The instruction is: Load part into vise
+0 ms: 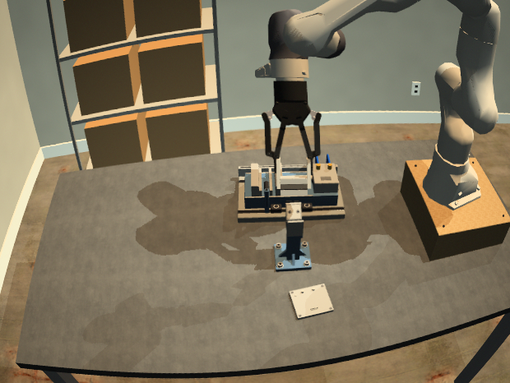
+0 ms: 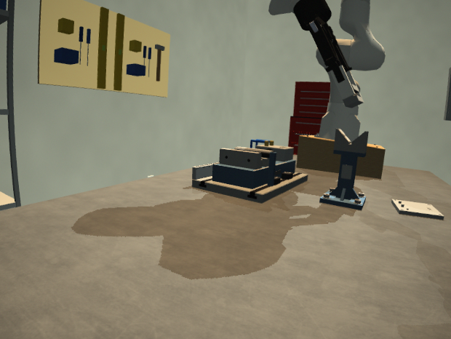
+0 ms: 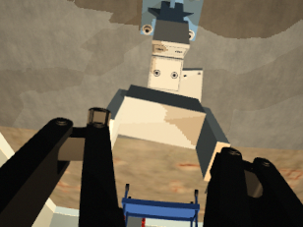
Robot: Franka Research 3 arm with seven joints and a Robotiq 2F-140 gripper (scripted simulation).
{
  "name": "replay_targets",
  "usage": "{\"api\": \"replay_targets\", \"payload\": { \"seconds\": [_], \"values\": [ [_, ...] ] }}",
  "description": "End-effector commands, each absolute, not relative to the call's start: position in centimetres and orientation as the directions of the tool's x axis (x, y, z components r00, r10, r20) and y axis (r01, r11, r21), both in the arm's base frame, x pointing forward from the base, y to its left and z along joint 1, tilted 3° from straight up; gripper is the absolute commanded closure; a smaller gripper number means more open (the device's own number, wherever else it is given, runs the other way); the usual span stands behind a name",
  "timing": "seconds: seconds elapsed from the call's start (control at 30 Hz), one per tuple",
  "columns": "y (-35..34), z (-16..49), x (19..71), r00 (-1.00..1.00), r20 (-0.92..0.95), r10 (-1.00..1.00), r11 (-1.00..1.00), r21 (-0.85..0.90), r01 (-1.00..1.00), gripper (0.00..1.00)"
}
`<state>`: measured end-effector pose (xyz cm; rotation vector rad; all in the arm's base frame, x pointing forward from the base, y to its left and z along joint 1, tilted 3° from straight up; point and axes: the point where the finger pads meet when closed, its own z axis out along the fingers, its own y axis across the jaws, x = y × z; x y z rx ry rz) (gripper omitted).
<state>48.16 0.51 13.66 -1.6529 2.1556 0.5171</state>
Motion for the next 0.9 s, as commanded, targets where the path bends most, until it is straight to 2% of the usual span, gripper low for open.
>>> {"api": "replay_targets", "payload": {
  "seconds": [0.0,0.87],
  "values": [
    [0.91,13.84,48.03,-0.148,-0.556,-0.818,0.162,0.024,-0.987,1.00],
    [0.50,13.50,47.95,-0.130,-0.716,-0.686,0.162,0.024,-0.987,1.00]
  ]
}}
